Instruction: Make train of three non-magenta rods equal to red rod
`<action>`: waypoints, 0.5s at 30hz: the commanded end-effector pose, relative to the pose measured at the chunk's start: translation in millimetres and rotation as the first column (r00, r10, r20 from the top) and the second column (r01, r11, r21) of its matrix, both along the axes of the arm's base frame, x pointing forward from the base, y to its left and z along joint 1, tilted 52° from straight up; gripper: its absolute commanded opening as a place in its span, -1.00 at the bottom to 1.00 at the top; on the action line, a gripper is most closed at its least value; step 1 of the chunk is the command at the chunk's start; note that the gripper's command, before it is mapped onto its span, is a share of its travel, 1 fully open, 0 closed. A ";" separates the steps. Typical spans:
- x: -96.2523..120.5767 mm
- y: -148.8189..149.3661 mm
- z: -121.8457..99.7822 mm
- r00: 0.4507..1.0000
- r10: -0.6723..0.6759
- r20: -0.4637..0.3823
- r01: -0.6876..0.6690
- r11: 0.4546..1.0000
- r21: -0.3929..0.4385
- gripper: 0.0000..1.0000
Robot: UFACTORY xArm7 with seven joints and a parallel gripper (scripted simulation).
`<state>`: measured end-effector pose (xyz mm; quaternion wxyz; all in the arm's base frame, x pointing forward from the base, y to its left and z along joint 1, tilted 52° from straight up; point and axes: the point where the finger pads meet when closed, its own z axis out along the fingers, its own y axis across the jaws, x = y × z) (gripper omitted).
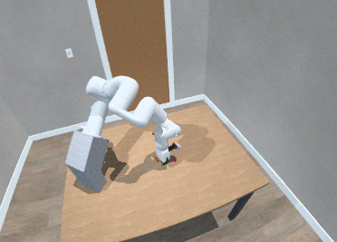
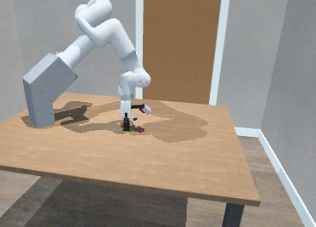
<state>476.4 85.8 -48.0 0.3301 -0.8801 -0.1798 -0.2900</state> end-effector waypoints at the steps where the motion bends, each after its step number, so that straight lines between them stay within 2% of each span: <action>1: 0.8 -1.4 0.6 1.000 -0.002 0.001 0.002 1.000 -0.001 -0.92; 15: 0.2 -2.4 1.5 1.000 -0.002 0.001 0.002 1.000 -0.001 -0.92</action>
